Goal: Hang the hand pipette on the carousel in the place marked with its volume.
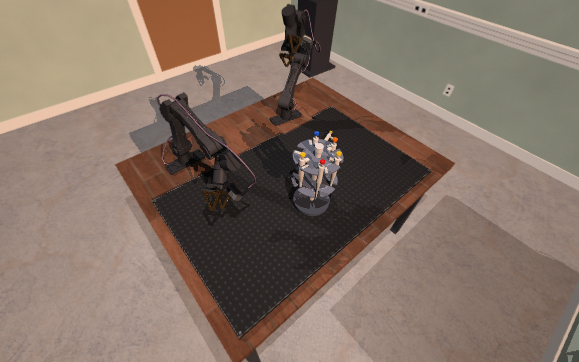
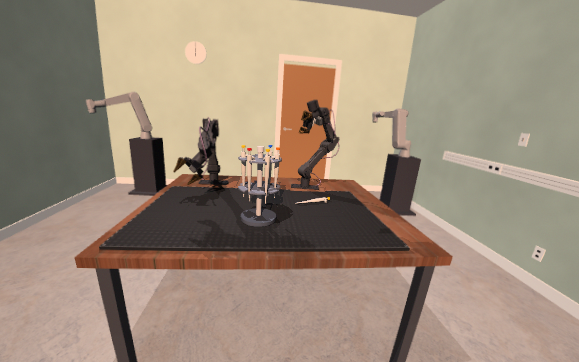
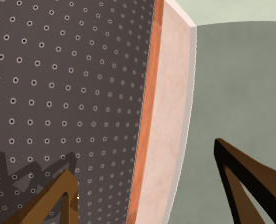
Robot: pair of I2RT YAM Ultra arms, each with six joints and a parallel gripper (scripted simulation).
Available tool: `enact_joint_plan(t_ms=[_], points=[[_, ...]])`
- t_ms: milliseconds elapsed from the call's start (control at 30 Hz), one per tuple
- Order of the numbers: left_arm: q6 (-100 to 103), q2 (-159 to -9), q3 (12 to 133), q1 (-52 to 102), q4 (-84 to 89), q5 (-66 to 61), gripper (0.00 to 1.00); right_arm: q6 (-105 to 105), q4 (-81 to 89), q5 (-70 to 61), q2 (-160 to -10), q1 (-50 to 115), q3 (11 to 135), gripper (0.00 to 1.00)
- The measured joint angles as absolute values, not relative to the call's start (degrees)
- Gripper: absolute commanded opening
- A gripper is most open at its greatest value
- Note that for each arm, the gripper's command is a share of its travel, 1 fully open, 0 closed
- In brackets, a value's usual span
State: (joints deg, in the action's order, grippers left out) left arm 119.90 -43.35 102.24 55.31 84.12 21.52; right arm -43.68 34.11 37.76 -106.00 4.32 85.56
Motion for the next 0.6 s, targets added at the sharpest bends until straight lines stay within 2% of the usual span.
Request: enact_joint_plan(t_ms=[600], points=[[119.9, -42.9, 101.7, 56.3, 83.7, 22.3, 1.0, -43.7, 34.1, 37.8, -106.0, 4.3, 85.6, 1.0]])
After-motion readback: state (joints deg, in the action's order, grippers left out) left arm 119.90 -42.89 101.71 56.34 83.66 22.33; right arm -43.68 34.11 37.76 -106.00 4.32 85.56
